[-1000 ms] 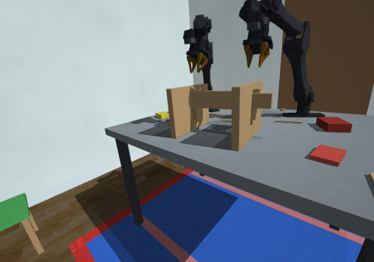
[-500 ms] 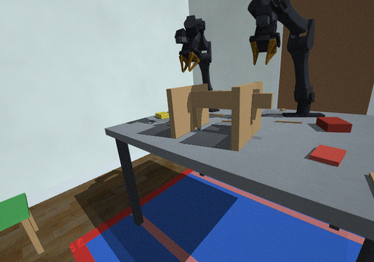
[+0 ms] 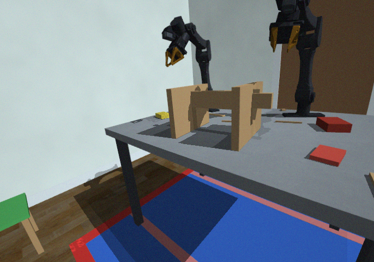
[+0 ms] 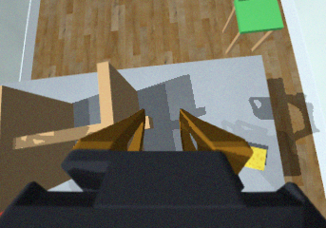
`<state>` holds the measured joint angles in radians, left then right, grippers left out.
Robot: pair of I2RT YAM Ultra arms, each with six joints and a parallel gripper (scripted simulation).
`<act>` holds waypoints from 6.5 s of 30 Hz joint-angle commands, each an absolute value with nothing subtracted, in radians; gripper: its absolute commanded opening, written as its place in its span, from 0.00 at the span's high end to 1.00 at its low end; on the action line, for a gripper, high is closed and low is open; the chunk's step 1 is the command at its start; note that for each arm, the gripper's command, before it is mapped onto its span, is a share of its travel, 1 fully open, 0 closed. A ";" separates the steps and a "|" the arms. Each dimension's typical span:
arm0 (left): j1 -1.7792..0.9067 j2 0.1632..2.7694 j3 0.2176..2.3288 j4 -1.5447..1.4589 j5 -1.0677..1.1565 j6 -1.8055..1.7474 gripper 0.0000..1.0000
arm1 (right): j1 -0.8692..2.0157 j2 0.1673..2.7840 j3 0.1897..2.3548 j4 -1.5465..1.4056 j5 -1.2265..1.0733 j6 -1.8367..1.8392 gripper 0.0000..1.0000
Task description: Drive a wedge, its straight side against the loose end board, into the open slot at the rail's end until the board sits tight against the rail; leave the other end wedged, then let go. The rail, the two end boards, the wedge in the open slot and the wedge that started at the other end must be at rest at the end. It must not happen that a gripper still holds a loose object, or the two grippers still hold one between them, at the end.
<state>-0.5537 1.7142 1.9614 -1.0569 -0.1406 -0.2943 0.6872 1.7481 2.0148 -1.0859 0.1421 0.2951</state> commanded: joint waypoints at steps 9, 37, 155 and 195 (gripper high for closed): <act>-0.436 1.540 1.768 -0.757 -0.100 -0.214 0.60 | 0.539 1.560 1.809 -0.761 0.098 0.212 0.60; -0.087 1.118 1.191 -0.099 -0.013 -0.023 0.60 | 0.107 1.116 1.198 -0.092 0.010 0.019 0.60; -0.004 1.040 1.082 0.023 -0.002 0.003 0.60 | 0.443 1.534 1.040 -1.000 0.009 0.776 0.63; -0.004 1.040 1.082 0.023 -0.002 0.003 0.60 | 0.436 1.646 0.887 -0.793 0.010 0.794 0.63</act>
